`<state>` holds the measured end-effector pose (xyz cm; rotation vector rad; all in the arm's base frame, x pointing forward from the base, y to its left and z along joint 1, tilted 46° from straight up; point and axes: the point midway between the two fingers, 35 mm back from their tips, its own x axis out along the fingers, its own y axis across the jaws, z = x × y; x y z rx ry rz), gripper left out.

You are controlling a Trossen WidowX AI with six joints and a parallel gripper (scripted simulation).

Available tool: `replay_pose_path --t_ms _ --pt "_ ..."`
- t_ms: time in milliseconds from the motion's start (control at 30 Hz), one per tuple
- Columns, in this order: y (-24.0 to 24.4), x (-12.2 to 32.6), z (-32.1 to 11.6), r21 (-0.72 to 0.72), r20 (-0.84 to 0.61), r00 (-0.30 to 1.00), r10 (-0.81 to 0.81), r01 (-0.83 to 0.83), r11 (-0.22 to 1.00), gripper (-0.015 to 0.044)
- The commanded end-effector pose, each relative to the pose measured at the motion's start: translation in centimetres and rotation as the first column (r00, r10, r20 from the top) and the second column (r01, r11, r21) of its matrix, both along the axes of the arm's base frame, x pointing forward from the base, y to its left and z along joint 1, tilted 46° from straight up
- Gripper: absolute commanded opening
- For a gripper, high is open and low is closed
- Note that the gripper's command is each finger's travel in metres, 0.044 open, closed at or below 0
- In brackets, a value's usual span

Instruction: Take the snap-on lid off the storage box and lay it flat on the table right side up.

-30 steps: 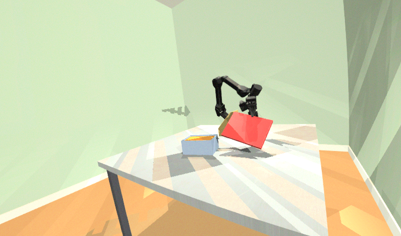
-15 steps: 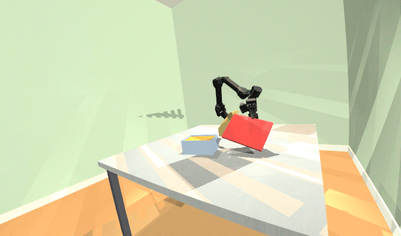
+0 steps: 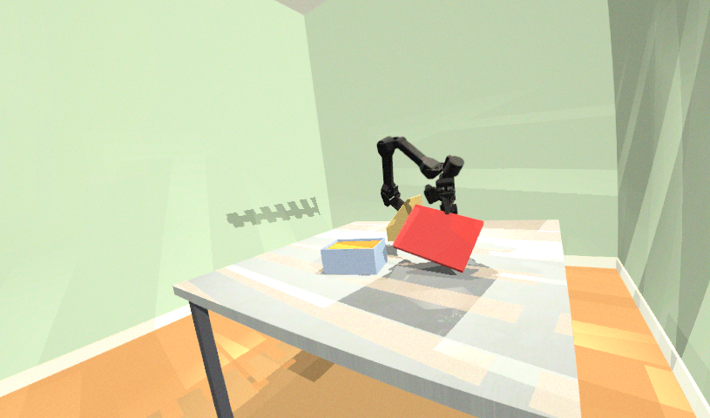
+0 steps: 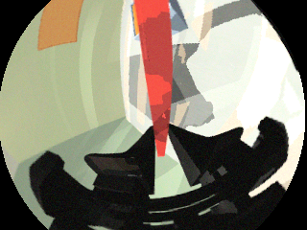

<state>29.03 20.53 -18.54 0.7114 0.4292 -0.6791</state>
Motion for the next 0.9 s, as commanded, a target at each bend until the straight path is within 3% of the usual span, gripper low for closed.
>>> replay_pose_path --t_ms 0,867 --pt "-0.2 0.0 -0.1 -0.002 0.006 1.000 0.004 -0.004 1.000 0.0000" --pt "-1.7 -0.1 -1.5 -0.002 0.006 1.000 0.004 -0.004 1.000 0.0000"
